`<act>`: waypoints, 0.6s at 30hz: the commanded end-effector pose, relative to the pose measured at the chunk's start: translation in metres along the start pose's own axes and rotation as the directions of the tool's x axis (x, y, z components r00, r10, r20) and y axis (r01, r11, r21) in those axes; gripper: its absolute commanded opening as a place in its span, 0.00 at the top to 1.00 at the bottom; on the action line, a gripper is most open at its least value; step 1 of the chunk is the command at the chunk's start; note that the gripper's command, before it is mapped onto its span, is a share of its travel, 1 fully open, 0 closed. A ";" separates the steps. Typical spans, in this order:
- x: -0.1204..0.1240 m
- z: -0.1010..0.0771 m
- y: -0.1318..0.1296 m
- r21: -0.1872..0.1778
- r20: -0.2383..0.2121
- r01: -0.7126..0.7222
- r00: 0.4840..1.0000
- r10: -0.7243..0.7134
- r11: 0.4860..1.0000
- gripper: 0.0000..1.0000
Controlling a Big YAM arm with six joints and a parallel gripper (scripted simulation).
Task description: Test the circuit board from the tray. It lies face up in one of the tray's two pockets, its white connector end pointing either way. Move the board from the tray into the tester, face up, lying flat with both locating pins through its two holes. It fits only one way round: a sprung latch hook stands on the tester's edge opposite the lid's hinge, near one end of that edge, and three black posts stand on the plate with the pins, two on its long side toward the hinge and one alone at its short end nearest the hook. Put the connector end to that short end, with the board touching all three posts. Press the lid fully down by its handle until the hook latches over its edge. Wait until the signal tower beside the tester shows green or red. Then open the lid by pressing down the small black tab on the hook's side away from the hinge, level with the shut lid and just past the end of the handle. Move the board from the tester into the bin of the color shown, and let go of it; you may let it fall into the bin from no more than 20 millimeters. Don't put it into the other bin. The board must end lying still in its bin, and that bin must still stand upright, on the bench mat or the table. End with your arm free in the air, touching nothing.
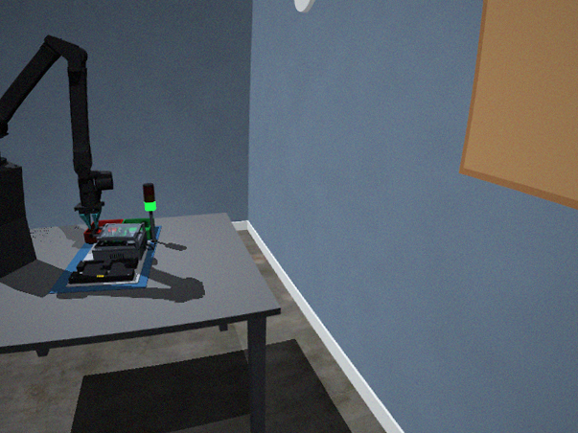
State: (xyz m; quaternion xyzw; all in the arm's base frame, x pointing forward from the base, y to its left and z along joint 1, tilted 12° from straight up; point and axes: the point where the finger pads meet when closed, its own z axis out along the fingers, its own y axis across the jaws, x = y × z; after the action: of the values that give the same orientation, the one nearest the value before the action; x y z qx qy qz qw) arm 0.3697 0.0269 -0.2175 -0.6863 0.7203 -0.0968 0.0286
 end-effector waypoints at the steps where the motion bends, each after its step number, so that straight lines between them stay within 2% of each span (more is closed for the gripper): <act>1: 0.003 0.000 -0.003 0.000 0.002 -0.004 1.000 0.004 1.000 0.74; 7: 0.003 0.004 -0.001 -0.005 0.001 -0.003 1.000 0.003 1.000 0.74; 13: 0.003 0.008 -0.004 0.008 0.003 -0.004 1.000 0.004 1.000 0.74; 14: 0.001 0.010 0.000 -0.002 0.003 0.001 1.000 -0.001 1.000 0.74; 15: 0.001 0.012 -0.004 0.008 0.004 0.000 1.000 0.000 1.000 0.74; 18: 0.003 0.019 -0.004 0.007 0.003 -0.004 1.000 0.004 1.000 0.74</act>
State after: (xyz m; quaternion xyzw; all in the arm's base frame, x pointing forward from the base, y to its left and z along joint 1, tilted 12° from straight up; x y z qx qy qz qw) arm 0.3780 0.0264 -0.2239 -0.6857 0.7199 -0.1014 0.0349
